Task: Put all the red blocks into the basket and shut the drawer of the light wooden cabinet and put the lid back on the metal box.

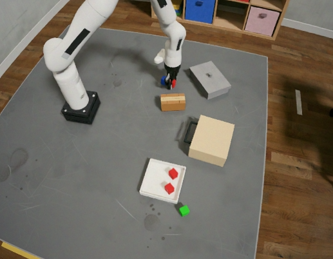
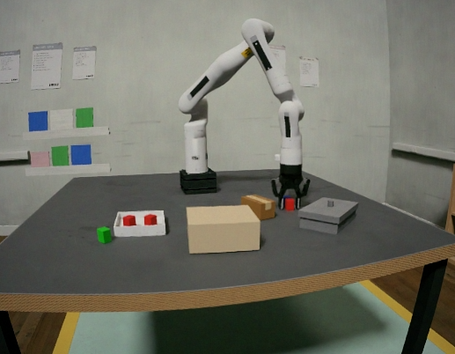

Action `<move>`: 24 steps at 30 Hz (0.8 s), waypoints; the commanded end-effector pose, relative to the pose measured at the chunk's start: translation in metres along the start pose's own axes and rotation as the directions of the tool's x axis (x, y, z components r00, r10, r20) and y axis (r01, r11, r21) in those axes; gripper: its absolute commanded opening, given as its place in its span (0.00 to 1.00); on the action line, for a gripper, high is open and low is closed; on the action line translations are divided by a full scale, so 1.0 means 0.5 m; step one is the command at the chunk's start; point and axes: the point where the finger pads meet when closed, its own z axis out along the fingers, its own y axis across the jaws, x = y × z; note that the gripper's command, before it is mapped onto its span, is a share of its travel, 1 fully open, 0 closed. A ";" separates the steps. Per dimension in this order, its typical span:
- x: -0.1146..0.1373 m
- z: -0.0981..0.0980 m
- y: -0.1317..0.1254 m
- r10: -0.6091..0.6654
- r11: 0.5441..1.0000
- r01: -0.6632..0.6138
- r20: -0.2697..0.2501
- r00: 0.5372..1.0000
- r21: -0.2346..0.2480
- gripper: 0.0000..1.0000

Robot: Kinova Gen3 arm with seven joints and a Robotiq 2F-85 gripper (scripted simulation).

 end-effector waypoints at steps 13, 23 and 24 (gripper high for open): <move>-0.001 -0.002 0.001 0.000 1.000 0.000 0.001 1.000 -0.001 0.10; -0.001 -0.002 0.001 0.000 1.000 0.000 0.001 1.000 -0.001 0.10; -0.001 -0.002 0.001 0.000 1.000 0.000 0.001 1.000 -0.001 0.10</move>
